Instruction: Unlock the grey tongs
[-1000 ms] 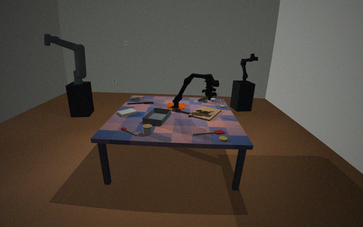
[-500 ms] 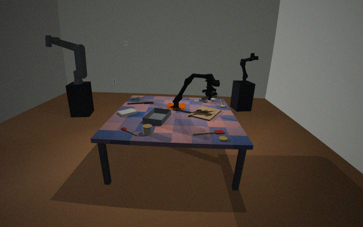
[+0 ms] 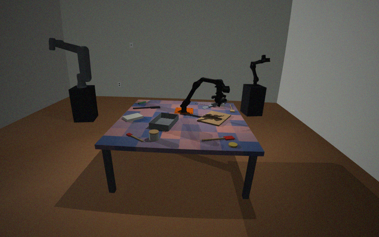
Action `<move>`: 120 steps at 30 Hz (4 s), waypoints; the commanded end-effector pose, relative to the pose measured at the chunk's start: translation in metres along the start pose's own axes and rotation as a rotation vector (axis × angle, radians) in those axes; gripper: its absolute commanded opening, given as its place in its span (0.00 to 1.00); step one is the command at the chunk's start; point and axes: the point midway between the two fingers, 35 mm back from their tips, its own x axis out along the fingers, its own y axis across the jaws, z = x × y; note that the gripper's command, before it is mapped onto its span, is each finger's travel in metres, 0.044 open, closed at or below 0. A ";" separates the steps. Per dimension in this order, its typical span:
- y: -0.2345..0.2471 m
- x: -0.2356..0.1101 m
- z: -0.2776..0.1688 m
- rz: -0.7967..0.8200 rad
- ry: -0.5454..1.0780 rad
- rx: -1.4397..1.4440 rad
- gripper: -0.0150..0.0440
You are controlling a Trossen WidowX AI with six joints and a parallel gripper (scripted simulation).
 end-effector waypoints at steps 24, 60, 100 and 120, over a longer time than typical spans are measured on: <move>0.000 0.043 -0.001 0.015 0.017 0.006 0.00; 0.006 0.087 -0.004 0.033 0.025 0.002 0.18; 0.151 -0.029 0.000 0.044 0.028 0.007 1.00; 0.149 -0.073 0.001 -0.018 -0.044 0.008 1.00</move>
